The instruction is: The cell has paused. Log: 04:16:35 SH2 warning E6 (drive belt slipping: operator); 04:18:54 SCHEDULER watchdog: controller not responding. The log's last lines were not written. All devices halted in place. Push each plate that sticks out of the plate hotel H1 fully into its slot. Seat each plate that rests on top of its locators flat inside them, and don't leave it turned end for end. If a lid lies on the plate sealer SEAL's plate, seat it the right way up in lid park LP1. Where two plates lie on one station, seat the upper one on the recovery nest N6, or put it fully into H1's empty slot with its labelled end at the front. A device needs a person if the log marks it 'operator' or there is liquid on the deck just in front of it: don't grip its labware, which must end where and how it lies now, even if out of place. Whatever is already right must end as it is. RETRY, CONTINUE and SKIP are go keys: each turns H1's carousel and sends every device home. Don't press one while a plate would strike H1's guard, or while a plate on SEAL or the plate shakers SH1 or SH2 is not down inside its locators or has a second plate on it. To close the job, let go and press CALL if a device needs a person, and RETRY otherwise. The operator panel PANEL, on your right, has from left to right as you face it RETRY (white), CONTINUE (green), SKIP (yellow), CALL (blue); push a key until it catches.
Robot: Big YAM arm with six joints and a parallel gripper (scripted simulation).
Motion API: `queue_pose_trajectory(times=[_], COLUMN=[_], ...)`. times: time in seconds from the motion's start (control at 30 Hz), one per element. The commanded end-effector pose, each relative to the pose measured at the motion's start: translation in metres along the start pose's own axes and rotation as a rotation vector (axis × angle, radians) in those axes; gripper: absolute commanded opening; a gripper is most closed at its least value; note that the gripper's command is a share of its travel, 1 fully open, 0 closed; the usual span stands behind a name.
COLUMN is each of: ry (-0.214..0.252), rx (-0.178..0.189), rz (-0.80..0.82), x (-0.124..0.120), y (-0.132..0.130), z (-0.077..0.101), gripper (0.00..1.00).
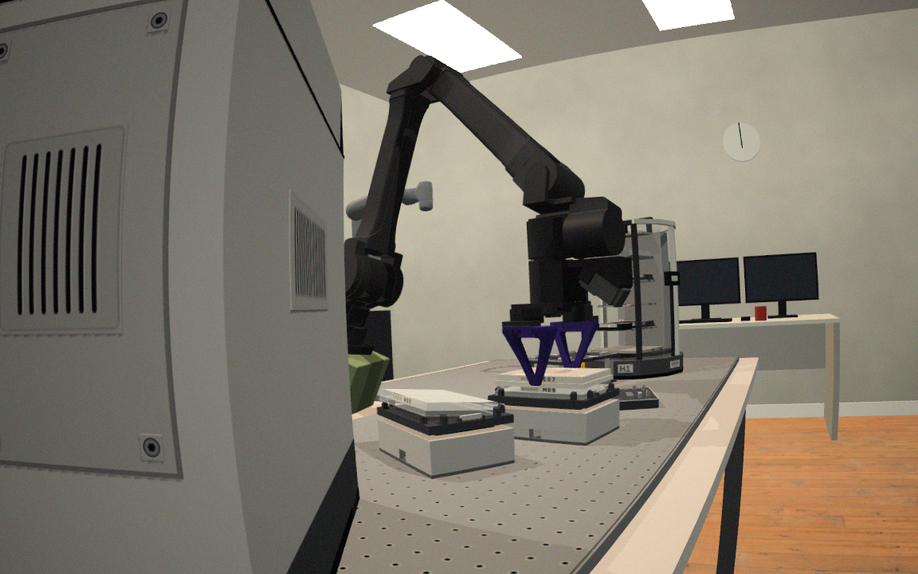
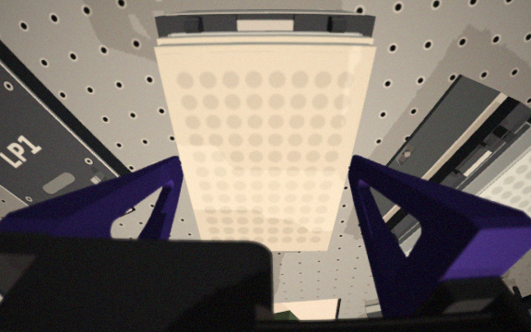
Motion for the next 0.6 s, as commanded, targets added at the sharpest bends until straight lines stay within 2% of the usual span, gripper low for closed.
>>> queue_pose_trajectory(times=[0.0,0.23,0.43,0.57], ry=[-0.008,-0.009,-0.009,-0.009], rx=[0.002,0.002,0.002,0.002], rz=[0.003,0.003,0.003,0.003], x=[0.0,0.0,0.0,0.0], y=[0.0046,0.0047,0.0047,0.0047], z=[-0.0029,-0.0027,-0.0027,-0.0027], gripper=[1.0,0.96,0.84,0.84])
Point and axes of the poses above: the point where the finger pads meet when closed, its own z axis back along the fingers, its own y axis across the jaws, x = y × z, the point moved 8 cm from there along z, back along the fingers, and after that the axes turned 5 degrees about -z, right-handed, at the moved point
